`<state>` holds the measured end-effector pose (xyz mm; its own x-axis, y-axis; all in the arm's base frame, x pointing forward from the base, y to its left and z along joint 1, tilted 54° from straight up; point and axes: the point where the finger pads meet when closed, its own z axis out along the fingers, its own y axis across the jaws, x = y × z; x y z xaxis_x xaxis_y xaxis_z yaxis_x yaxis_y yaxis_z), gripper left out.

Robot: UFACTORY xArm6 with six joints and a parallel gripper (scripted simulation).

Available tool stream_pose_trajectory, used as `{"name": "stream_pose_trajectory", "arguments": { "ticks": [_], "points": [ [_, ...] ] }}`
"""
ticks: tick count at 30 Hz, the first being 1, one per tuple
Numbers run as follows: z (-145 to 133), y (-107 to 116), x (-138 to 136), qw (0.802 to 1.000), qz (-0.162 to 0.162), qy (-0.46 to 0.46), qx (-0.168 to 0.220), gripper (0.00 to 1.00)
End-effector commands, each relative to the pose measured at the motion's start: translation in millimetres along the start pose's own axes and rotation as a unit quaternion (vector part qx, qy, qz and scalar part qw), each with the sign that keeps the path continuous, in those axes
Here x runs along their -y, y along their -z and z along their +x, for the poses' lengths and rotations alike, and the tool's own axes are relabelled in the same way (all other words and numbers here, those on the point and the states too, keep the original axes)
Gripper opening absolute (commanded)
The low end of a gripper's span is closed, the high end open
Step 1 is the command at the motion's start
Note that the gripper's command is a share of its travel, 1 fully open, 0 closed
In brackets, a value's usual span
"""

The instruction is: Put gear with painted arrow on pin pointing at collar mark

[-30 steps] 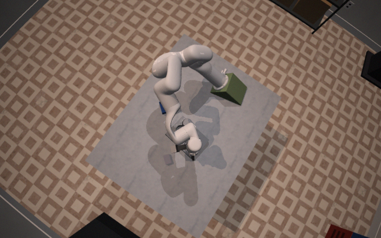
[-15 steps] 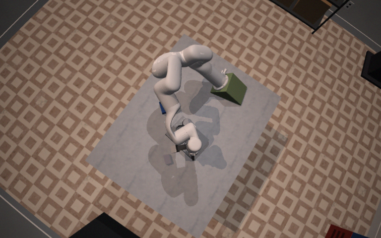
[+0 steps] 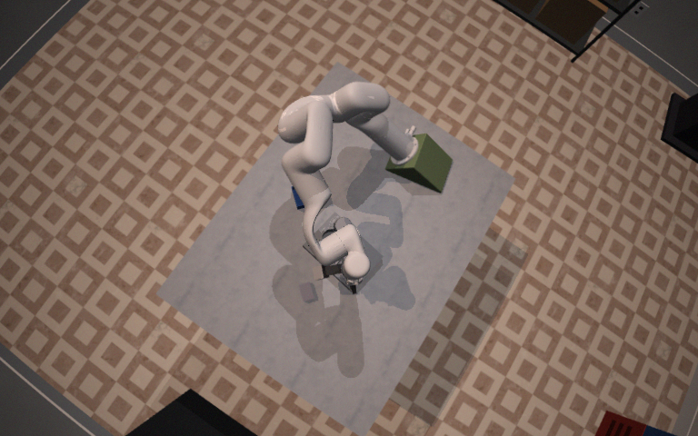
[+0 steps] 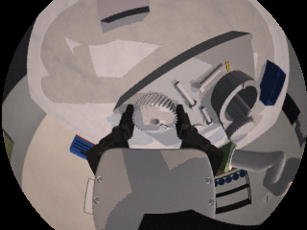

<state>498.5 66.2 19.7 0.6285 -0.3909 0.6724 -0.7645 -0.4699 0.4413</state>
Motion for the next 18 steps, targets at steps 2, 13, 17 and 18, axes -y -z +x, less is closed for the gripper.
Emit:
{"name": "stream_pose_trajectory", "arguments": {
  "ticks": [2, 13, 17, 18],
  "points": [
    [0.0, 4.4, -1.5, 1.000, -0.002, 0.001, -0.001, 0.00],
    [-0.1, 26.1, -1.4, 1.000, -0.002, 0.001, -0.001, 0.00],
    [-0.1, 33.2, -1.4, 1.000, -0.002, 0.001, -0.001, 0.00],
    [-0.1, 33.2, -1.4, 1.000, -0.002, 0.001, -0.001, 0.00]
  ]
}}
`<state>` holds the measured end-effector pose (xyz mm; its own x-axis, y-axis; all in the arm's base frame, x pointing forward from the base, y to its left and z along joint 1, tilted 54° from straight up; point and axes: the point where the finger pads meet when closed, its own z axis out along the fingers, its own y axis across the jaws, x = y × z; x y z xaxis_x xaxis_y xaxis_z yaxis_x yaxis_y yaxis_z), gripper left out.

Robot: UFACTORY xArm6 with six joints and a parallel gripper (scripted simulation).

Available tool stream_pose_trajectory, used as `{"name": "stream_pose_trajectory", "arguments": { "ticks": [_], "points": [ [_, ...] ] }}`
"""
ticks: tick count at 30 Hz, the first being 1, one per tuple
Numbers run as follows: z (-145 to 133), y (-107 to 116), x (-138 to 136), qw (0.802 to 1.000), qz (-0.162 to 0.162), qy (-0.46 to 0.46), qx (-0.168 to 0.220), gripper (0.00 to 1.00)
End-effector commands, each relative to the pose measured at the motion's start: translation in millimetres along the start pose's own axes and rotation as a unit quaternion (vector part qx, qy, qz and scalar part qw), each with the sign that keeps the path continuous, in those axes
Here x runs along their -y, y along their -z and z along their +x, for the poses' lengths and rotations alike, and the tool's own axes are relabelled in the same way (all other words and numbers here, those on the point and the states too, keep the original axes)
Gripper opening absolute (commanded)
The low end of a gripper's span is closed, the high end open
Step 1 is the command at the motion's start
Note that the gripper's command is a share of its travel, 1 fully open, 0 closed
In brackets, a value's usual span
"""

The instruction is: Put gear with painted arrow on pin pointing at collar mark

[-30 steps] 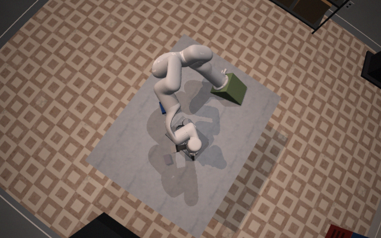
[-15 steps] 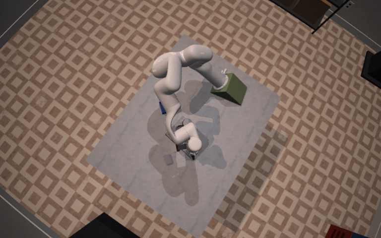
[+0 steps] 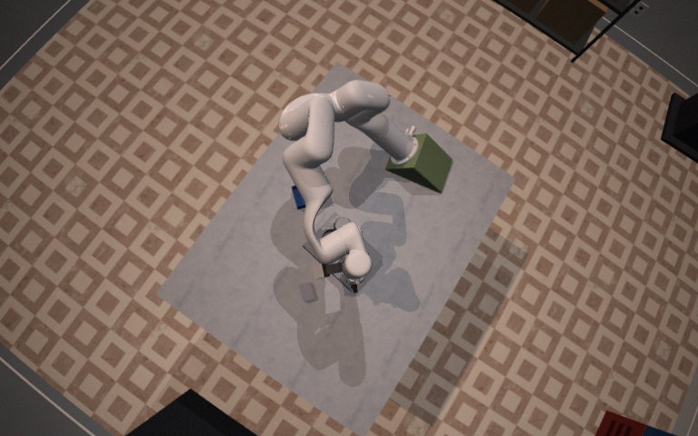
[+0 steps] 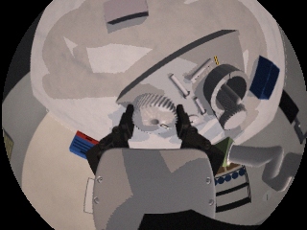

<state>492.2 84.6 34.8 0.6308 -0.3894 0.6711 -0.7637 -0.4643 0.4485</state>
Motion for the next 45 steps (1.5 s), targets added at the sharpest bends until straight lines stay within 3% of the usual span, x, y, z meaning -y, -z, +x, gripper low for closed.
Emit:
{"name": "stream_pose_trajectory", "arguments": {
  "ticks": [1, 15, 45],
  "points": [
    [1.0, 11.1, 1.3, 1.000, 0.003, -0.001, -0.001, 0.00],
    [0.9, 39.0, 1.2, 1.000, 0.003, -0.001, -0.001, 0.00],
    [1.4, 47.7, 0.1, 1.000, 0.003, -0.001, -0.001, 0.00]
  ]
}}
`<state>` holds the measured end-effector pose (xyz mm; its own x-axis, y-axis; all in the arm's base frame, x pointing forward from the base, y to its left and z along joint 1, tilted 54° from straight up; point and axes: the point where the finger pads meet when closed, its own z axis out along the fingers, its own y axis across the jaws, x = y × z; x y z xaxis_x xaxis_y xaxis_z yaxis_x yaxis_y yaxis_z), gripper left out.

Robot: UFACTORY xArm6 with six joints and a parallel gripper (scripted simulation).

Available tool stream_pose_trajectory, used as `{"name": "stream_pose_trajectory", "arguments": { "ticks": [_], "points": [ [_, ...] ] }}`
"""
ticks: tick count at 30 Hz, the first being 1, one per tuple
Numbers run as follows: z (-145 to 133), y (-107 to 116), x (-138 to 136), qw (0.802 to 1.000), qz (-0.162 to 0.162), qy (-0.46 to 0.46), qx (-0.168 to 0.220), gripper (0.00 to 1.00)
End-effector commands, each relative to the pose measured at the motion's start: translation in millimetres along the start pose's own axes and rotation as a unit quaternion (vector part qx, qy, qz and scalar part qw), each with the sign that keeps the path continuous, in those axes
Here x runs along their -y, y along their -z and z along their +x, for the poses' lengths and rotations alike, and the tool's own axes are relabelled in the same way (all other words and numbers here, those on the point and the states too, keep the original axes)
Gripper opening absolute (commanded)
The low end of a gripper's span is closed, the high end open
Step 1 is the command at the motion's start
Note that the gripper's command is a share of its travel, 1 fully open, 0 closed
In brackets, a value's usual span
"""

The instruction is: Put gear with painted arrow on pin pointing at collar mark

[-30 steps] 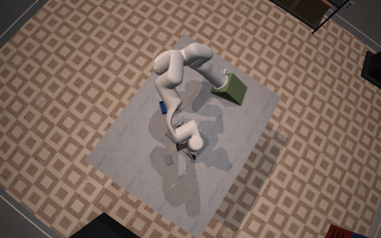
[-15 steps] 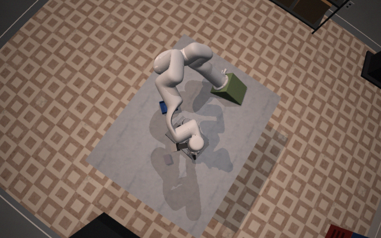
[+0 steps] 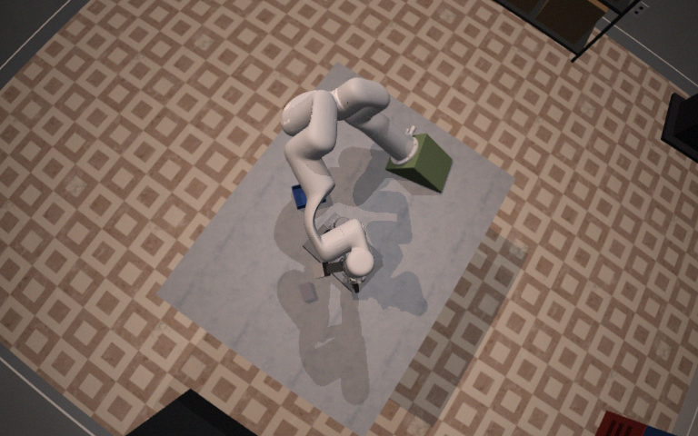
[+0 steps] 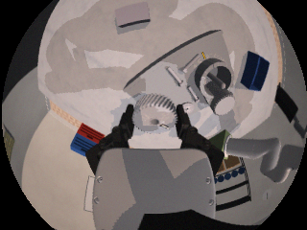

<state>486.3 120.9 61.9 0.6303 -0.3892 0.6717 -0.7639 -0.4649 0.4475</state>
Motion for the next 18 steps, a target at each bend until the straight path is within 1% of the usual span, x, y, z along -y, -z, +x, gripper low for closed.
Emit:
{"name": "stream_pose_trajectory", "arguments": {
  "ticks": [1, 2, 4, 6, 7, 11, 12, 18],
  "points": [
    [3.9, 2.7, -6.0, 1.000, 0.002, -0.001, 0.000, 0.00],
    [9.5, 4.0, -18.7, 1.000, 0.002, -0.001, 0.000, 0.00],
    [24.1, 5.5, -60.6, 1.000, 0.002, -0.001, 0.000, 0.00],
    [24.1, 5.5, -60.6, 1.000, 0.002, -0.001, 0.000, 0.00],
    [29.8, 4.8, -83.7, 1.000, 0.002, -0.001, 0.000, 0.00],
    [34.8, 1.1, -120.0, 1.000, 0.002, -0.001, 0.000, 0.00],
    [35.7, 1.1, -124.2, 1.000, 0.002, -0.001, 0.000, 0.00],
    [35.7, 1.1, -124.3, 1.000, 0.002, -0.003, 0.000, 0.00]
  ]
}}
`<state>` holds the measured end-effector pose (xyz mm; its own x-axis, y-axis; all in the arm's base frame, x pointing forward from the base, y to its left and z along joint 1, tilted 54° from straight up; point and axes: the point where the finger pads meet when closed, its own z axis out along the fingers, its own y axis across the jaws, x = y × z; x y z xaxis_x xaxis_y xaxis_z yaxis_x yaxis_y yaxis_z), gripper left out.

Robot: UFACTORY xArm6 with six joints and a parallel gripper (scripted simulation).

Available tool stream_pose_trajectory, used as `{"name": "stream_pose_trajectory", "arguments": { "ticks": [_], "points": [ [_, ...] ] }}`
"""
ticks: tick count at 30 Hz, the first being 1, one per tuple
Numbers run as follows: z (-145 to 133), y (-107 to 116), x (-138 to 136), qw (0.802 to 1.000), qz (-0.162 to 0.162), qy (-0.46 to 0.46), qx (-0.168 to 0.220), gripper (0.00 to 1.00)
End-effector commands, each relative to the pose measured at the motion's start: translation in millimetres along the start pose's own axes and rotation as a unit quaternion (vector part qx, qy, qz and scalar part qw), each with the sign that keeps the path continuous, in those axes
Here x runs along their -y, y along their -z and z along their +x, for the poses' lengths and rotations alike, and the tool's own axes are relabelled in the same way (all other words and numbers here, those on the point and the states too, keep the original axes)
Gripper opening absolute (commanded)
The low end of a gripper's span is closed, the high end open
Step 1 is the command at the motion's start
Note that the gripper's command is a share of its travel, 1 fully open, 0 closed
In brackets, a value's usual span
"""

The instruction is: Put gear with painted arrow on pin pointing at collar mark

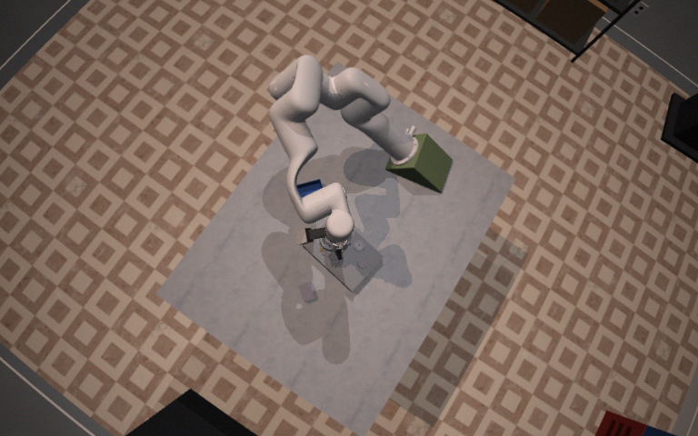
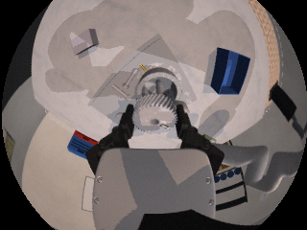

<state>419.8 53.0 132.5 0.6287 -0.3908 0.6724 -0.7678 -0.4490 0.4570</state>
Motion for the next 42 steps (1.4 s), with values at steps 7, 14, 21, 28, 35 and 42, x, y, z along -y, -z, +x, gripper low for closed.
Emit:
{"name": "stream_pose_trajectory", "arguments": {
  "ticks": [7, 14, 21, 28, 35, 42],
  "points": [
    [3.9, 4.1, -10.5, 1.000, 0.011, -0.010, 0.000, 0.00],
    [4.3, 4.3, -10.9, 0.999, 0.011, -0.036, 0.000, 0.00],
    [4.4, 4.3, -11.1, 0.997, 0.012, -0.075, 0.000, 0.00],
    [4.4, 4.3, -11.1, 0.991, 0.011, -0.131, 0.001, 0.00],
    [4.4, 4.3, -11.1, 0.976, 0.011, -0.215, 0.002, 0.00],
    [4.4, 4.3, -11.1, 0.958, 0.011, -0.286, 0.003, 0.00]
  ]
}}
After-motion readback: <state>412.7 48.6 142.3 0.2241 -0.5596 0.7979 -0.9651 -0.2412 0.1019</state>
